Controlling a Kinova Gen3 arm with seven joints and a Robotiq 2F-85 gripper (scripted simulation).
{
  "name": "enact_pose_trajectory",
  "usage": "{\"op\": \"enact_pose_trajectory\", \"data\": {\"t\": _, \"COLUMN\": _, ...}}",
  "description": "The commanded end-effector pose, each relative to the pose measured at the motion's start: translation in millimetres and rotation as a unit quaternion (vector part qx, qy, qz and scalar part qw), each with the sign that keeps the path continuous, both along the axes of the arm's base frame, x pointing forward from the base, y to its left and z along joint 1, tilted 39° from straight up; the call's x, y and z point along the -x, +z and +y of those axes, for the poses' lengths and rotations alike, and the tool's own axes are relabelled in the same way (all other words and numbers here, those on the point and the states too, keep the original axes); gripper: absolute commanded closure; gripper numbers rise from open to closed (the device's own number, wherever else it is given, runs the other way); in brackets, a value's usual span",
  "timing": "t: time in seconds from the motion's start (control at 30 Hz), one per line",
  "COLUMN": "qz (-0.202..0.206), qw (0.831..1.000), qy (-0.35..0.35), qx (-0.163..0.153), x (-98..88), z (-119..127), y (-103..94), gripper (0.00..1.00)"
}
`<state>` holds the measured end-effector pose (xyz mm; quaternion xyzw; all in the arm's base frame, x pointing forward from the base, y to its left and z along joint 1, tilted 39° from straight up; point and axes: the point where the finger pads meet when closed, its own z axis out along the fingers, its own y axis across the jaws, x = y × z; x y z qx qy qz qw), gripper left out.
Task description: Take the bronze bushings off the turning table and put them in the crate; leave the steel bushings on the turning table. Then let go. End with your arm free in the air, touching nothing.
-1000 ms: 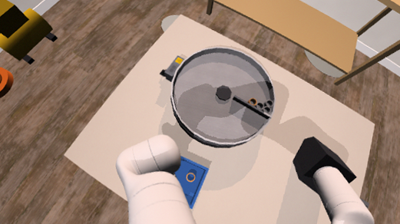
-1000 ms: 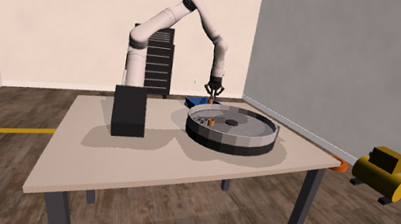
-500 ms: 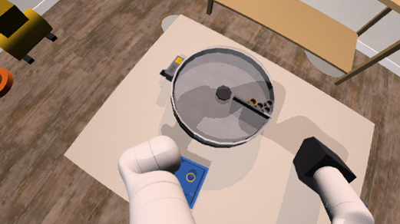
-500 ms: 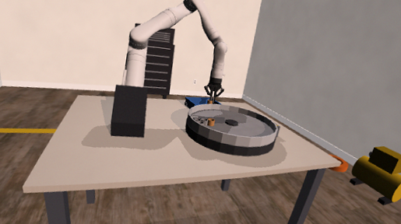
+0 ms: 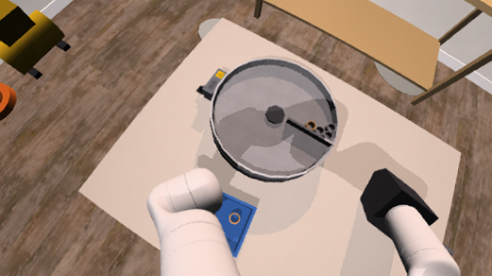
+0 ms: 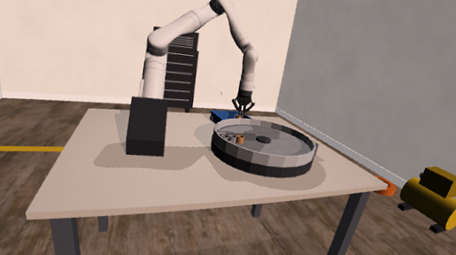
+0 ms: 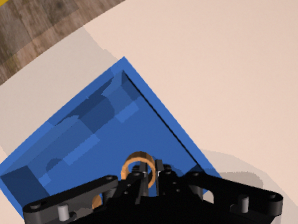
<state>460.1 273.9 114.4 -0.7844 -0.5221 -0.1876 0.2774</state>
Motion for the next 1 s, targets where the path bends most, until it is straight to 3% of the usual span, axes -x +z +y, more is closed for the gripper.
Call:
{"op": "enact_pose_trajectory", "data": {"t": 0.0, "qz": -0.001, "qw": 1.000, "qy": -0.001, "qx": 0.000, "x": -0.6, "z": 0, "y": 0.4, "gripper": 1.00}}
{"op": "enact_pose_trajectory", "data": {"t": 0.97, "qz": -0.001, "qw": 1.000, "qy": -0.001, "qx": 0.000, "x": -0.7, "z": 10, "y": -12.8, "gripper": 1.00}}
